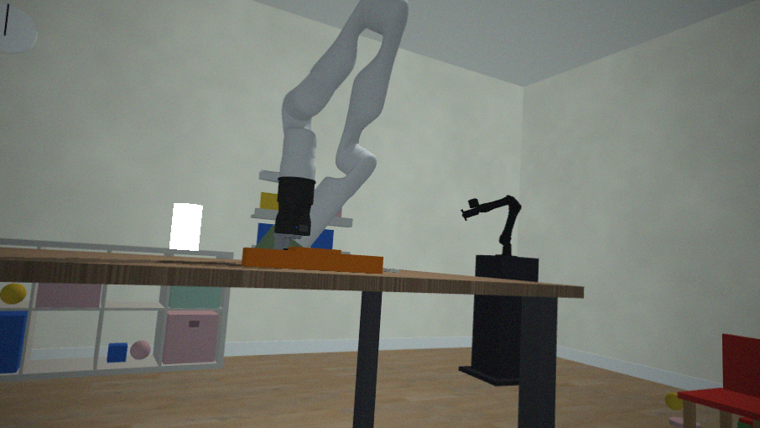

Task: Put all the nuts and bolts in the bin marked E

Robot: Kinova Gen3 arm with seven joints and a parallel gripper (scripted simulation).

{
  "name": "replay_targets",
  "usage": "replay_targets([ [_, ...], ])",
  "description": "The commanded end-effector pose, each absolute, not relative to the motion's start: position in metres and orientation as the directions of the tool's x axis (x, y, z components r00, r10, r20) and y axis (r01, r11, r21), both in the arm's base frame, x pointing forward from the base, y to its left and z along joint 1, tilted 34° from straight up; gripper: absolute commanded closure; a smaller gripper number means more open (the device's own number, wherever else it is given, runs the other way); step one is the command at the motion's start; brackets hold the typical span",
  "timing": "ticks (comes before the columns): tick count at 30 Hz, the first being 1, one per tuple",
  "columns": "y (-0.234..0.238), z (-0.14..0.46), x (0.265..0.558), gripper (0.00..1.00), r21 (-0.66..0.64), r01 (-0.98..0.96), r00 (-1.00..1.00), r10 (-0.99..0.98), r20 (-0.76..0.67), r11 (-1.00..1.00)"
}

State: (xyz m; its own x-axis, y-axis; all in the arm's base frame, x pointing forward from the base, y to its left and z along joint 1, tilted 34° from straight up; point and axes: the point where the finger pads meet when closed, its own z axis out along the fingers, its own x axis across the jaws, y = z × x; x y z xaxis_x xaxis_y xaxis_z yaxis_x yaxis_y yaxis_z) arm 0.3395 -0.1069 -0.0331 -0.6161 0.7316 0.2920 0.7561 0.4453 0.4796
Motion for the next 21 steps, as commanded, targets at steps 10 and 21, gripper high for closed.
replay_targets([
  [10,-0.123,-0.008,0.333,0.66,0.480,0.756,-0.616,0.732,0.291,0.445],
  [21,-0.139,0.017,0.326,0.66,0.480,0.756,-0.616,0.732,0.291,0.445],
])
